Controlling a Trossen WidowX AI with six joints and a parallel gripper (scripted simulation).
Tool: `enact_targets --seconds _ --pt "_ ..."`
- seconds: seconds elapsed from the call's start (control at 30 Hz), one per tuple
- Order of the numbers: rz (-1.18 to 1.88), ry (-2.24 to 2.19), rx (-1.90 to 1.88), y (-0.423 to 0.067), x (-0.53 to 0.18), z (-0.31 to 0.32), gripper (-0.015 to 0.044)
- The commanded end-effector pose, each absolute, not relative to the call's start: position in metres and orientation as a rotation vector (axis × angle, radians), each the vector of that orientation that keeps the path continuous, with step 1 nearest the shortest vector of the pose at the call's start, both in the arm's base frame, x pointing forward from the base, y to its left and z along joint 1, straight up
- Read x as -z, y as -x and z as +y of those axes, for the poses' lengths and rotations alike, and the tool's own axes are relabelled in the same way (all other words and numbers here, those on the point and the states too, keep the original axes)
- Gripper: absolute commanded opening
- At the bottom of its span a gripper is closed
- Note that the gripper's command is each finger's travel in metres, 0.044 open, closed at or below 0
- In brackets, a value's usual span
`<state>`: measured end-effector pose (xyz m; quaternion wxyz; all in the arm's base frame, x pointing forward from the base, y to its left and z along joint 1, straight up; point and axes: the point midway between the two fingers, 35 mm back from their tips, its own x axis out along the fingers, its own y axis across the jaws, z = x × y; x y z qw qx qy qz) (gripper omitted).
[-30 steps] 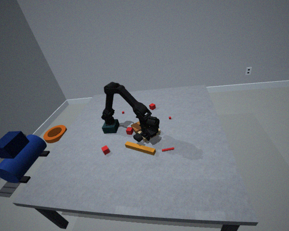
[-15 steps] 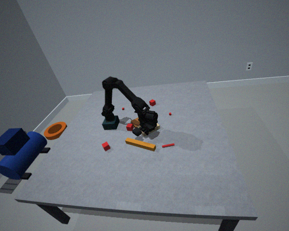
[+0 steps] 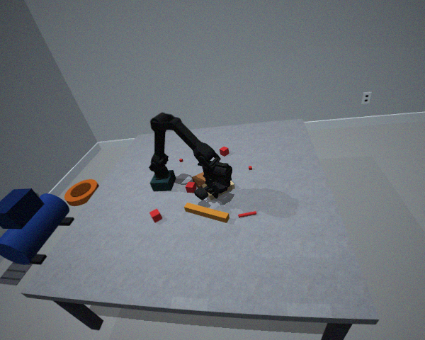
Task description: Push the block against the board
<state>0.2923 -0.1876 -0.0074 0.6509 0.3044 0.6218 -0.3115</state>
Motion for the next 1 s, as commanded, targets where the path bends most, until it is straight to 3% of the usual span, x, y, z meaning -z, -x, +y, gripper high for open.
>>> enact_targets --seconds 0.0,0.87,0.97 --pt "1.427 -0.695 0.703 -0.295 0.012 -0.192 0.0000" --pt "1.425 -0.693 0.704 -0.320 0.012 -0.225 0.0000" --pt "1.419 -0.692 0.706 -0.318 -0.018 -0.223 0.0000"
